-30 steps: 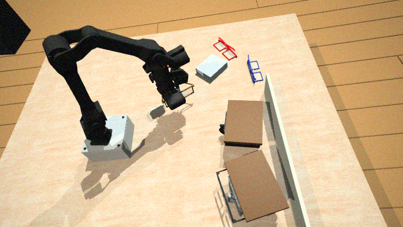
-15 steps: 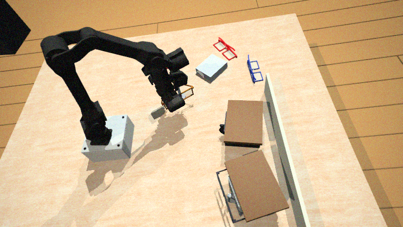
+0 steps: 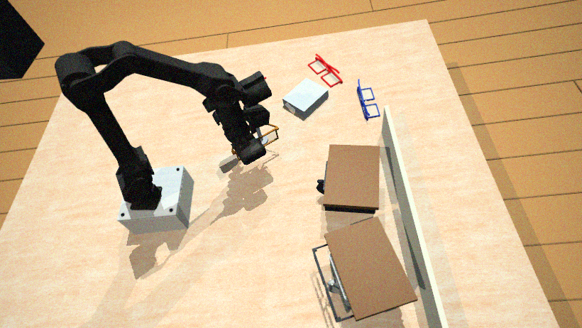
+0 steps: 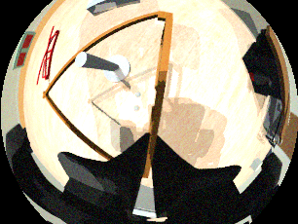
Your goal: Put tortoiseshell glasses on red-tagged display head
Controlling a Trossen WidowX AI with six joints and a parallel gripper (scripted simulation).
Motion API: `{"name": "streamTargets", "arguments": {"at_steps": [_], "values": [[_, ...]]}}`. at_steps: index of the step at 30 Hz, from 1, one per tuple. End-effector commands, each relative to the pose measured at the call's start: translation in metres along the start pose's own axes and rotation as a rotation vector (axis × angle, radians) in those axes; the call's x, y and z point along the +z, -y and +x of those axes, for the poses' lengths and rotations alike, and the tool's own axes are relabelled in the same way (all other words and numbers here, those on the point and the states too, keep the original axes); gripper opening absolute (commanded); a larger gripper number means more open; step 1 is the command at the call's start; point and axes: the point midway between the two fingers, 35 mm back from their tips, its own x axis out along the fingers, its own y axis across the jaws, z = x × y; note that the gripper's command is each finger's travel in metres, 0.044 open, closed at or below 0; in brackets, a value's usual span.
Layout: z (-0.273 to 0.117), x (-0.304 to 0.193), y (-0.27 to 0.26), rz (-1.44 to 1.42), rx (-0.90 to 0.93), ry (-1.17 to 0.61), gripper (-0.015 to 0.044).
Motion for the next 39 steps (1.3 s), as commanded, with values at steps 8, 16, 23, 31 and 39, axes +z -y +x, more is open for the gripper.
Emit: {"name": "streamTargets", "arguments": {"at_steps": [8, 16, 23, 31, 39], "values": [[0.001, -0.009, 0.006, 0.001, -0.005, -0.006, 0.0000], [0.001, -0.014, 0.008, 0.001, -0.005, -0.006, 0.0000], [0.001, -0.018, 0.010, 0.001, -0.005, -0.007, 0.0000], [0.001, -0.023, 0.011, 0.001, -0.005, -0.007, 0.0000], [0.001, -0.028, 0.012, 0.001, -0.005, -0.008, 0.0000]]}}
